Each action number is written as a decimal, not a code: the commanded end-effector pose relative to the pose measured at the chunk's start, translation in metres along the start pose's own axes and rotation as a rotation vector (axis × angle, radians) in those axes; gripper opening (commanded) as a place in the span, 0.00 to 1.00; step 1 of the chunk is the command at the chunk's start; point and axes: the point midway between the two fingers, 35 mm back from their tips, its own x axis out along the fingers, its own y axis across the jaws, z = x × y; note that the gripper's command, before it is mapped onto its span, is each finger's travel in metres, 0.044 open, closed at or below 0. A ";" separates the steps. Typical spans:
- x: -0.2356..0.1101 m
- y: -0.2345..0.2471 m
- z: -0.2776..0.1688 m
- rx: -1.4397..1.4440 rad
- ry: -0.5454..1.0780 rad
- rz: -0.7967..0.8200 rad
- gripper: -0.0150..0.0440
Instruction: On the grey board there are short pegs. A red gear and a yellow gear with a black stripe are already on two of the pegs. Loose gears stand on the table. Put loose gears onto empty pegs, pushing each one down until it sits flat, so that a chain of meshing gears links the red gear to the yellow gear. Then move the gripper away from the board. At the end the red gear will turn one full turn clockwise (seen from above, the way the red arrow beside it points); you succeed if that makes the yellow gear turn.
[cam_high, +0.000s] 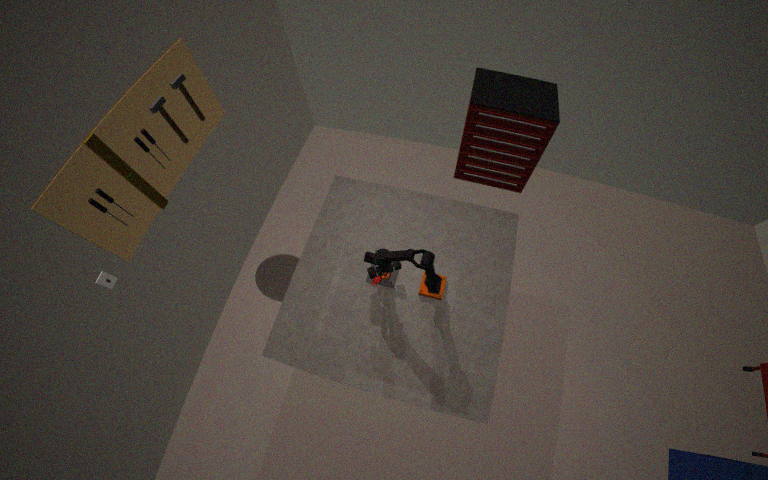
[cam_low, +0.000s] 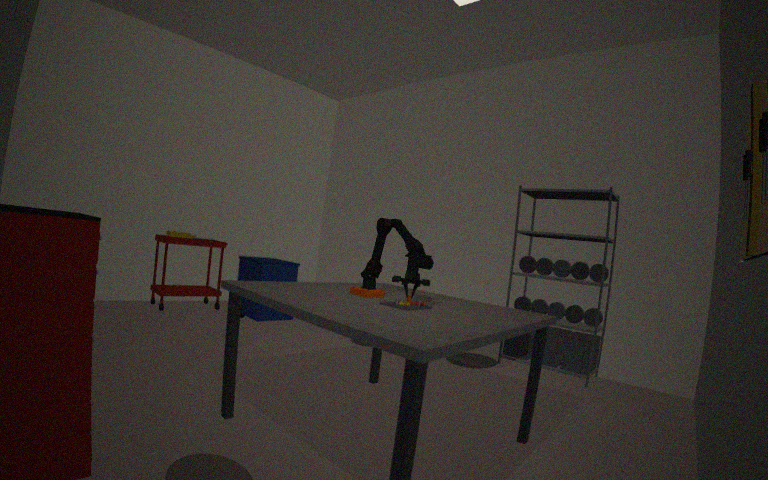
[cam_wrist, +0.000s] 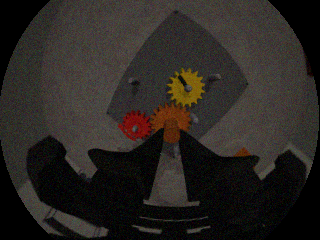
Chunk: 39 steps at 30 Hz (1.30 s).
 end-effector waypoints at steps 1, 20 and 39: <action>-0.001 0.000 0.000 0.020 -0.001 0.000 0.43; -0.081 -0.002 -0.001 0.131 0.001 -0.001 0.67; -0.092 -0.003 -0.002 0.131 0.001 -0.001 1.00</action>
